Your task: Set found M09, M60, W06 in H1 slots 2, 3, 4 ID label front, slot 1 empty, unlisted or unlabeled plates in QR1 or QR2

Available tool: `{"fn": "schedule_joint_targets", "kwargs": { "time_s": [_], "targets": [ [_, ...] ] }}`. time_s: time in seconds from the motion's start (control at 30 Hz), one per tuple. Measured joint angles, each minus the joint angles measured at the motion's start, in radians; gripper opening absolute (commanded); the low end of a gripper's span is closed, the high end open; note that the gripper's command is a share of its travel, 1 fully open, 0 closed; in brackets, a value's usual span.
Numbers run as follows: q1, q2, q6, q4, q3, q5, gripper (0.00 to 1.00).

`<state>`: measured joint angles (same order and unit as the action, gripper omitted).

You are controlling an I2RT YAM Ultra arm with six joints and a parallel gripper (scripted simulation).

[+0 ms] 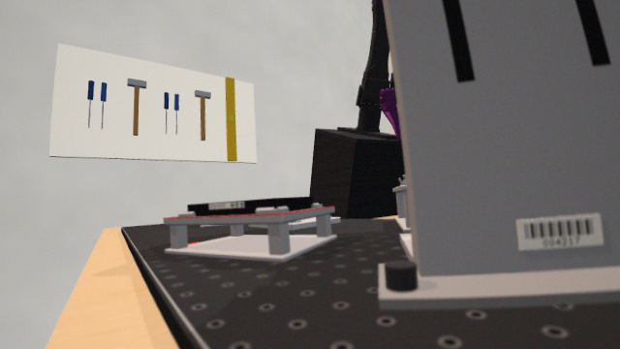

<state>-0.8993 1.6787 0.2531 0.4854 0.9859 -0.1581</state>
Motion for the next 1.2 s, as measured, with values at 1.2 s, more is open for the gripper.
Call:
{"fn": "schedule_joint_targets", "kwargs": {
  "time_s": [1.2],
  "targets": [
    [-0.019, 0.114, 0.013, -0.070, -0.022, -0.002, 1.00]
  ]
}}
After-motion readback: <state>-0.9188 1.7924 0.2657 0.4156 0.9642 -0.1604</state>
